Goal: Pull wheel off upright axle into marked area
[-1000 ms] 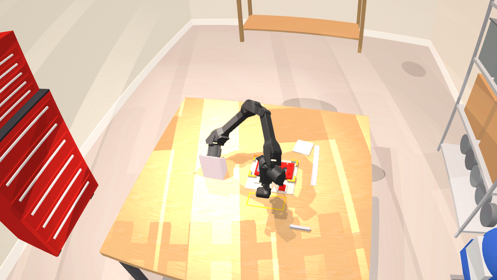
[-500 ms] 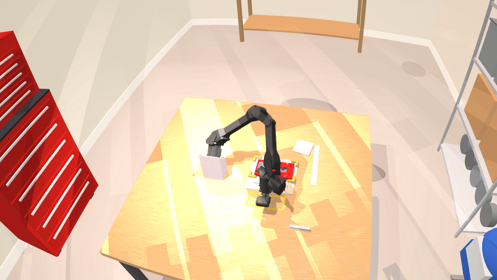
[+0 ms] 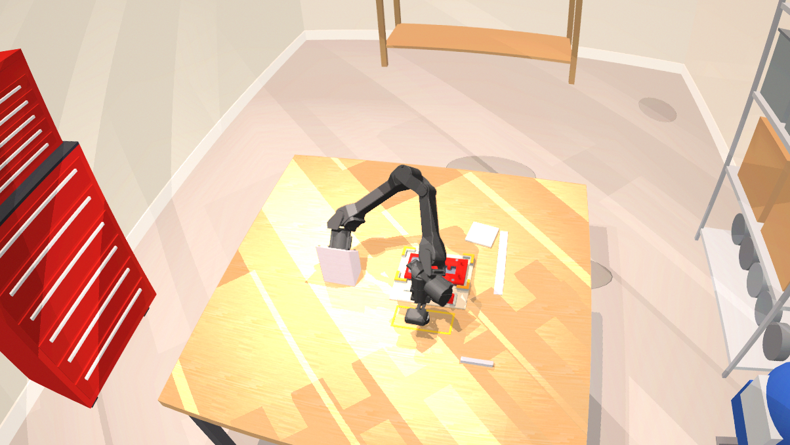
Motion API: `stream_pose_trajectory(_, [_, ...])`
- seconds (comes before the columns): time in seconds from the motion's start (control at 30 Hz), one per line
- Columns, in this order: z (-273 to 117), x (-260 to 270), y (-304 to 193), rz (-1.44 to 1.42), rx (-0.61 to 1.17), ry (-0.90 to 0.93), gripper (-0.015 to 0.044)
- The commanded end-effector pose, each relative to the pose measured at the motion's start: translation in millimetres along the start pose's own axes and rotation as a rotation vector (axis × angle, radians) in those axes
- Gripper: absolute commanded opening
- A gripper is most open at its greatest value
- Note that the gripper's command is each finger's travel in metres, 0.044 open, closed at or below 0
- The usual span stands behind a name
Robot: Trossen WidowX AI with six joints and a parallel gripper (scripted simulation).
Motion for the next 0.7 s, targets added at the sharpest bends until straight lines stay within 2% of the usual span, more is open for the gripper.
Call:
stream_pose_trajectory(0.0, [-35, 0, 2, -0.008, -0.02, -0.007, 0.03])
stream_pose_trajectory(0.13, [-42, 0, 1, -0.007, -0.02, -0.006, 0.03])
stream_pose_trajectory(0.17, [-37, -2, 0, 0.0, -0.03, -0.003, 0.0326])
stream_pose_trajectory(0.3, [-59, 4, -32, 0.0, -0.027, -0.009, 0.0431])
stream_pose_trajectory(0.33, [-65, 5, -42, -0.001, -0.025, -0.009, 0.044])
stream_pose_trajectory(0.5, [-85, 15, -85, -0.003, -0.017, -0.008, 0.044])
stream_pose_trajectory(0.67, [-86, 16, -87, -0.004, -0.017, -0.008, 0.044])
Point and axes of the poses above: the point midway between the two fingers, 35 mm back from their tips, its own z axis out along the fingers, its own x axis across the jaws, y = z × x, the point moved 9 cm from there along -z, back along the fingers, and after that the axes turned 12 degrees about z, right-handed, at the moved point
